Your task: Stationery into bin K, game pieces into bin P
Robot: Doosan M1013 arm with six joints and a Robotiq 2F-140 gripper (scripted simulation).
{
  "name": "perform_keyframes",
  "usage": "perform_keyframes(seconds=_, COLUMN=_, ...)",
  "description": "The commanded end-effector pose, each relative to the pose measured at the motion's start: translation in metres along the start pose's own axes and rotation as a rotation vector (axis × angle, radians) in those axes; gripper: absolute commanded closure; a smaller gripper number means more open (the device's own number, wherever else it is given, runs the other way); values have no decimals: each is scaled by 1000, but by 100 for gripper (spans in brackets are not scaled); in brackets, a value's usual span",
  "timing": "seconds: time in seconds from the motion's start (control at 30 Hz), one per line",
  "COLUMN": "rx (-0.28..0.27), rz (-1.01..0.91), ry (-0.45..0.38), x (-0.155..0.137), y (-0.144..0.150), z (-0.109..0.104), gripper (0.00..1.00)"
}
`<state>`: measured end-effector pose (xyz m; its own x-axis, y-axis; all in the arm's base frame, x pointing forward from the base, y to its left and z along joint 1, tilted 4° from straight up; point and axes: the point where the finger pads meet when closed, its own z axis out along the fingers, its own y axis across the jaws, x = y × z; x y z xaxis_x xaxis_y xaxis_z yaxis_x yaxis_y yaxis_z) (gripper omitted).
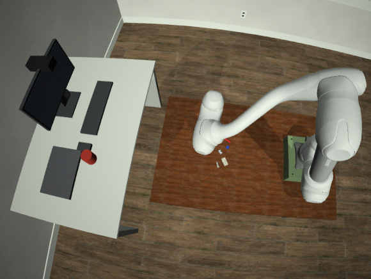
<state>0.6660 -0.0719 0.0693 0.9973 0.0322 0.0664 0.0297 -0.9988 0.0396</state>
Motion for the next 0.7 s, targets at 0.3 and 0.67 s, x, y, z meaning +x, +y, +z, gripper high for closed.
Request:
perform_keyframes(seconds=0.3, rx=0, rz=0, ry=0, x=6, y=-40, z=0, gripper=95)
perform_keyframes(seconds=0.67, rx=0, rz=0, ry=0, x=6, y=-40, z=29, gripper=95)
